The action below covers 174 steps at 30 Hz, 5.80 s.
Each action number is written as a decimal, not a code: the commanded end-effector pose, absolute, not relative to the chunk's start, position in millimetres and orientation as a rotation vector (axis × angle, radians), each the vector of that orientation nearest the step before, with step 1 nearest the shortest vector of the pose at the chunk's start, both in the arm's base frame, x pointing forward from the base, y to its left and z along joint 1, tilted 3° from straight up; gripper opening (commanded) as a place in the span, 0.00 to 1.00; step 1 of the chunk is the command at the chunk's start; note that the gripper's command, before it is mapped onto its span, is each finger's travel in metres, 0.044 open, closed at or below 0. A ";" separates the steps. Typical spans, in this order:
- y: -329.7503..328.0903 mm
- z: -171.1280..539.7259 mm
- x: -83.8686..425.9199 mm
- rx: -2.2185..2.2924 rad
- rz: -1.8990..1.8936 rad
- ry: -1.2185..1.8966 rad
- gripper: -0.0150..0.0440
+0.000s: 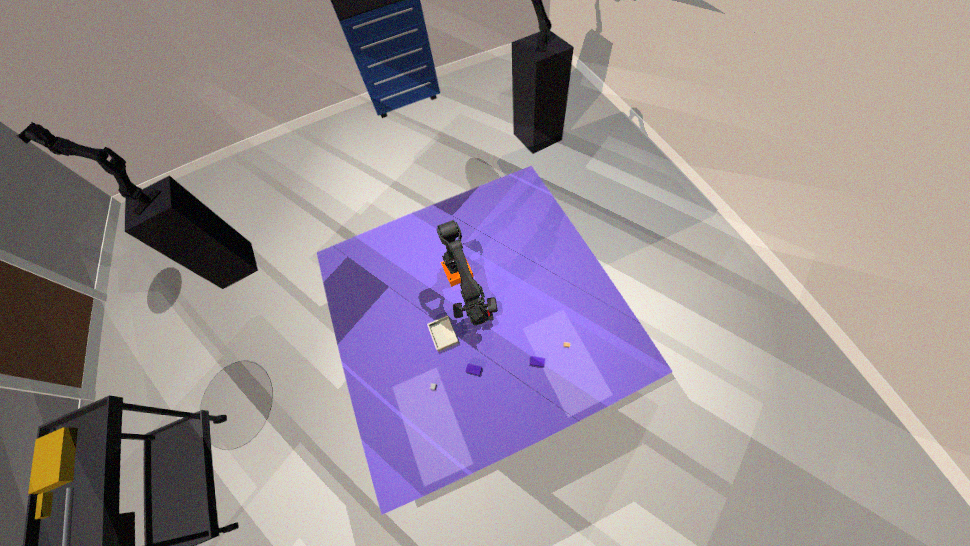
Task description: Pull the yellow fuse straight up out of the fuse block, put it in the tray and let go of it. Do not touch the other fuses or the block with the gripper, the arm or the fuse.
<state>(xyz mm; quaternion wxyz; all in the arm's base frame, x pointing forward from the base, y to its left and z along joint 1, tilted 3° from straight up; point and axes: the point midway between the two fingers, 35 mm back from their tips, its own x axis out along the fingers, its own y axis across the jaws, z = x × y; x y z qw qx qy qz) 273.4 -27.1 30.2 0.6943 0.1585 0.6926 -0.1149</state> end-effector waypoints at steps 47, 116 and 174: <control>-29.2 56.9 274.0 0.351 -0.261 1.540 0.25; -205.8 69.8 258.7 0.337 -0.275 1.539 0.25; -204.9 71.4 258.7 0.344 -0.274 1.539 0.81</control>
